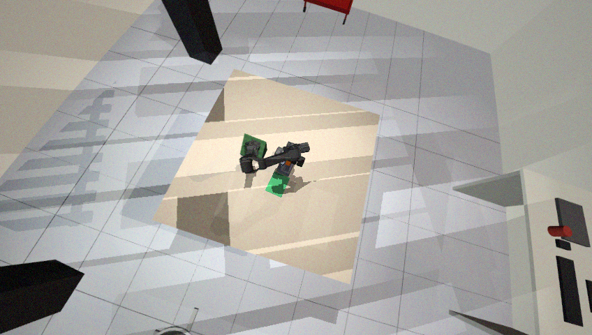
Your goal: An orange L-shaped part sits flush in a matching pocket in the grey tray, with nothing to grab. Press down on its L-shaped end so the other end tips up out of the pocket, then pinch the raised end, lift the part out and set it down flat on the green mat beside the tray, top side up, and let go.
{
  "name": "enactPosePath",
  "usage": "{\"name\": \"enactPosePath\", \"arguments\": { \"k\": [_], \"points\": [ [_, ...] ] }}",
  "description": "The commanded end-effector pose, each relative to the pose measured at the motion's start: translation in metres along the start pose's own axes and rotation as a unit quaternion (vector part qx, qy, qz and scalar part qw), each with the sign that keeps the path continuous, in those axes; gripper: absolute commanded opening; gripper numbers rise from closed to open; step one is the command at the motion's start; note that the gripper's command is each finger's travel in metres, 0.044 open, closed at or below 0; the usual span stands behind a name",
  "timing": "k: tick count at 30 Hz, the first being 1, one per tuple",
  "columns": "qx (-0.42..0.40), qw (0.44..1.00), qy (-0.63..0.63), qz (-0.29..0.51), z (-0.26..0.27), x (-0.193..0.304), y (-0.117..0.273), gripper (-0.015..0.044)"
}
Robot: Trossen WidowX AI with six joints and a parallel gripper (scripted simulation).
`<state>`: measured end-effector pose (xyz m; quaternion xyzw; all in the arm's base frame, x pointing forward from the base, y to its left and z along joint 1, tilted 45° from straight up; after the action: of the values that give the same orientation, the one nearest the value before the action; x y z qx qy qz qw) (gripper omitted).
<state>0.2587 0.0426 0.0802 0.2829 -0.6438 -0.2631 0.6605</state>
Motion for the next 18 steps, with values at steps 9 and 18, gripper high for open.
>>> {"name": "enactPosePath", "arguments": {
  "k": [9, 18],
  "points": [
    [0.0, 1.0, -0.003, -0.005, 0.0, -0.001, 0.019, 0.0],
    [0.0, 1.0, -0.003, -0.005, 0.0, -0.001, 0.034, 0.0]
  ]
}}
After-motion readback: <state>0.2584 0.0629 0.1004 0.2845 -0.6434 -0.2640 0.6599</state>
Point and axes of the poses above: the point midway between the two fingers, 35 mm back from their tips, its own y axis back along the fingers, its own z axis across the jaws, x = y × z, the point moved 3 cm from there along y, back along the fingers, and after that the axes turned 4 degrees about y, right-handed, at the moved point
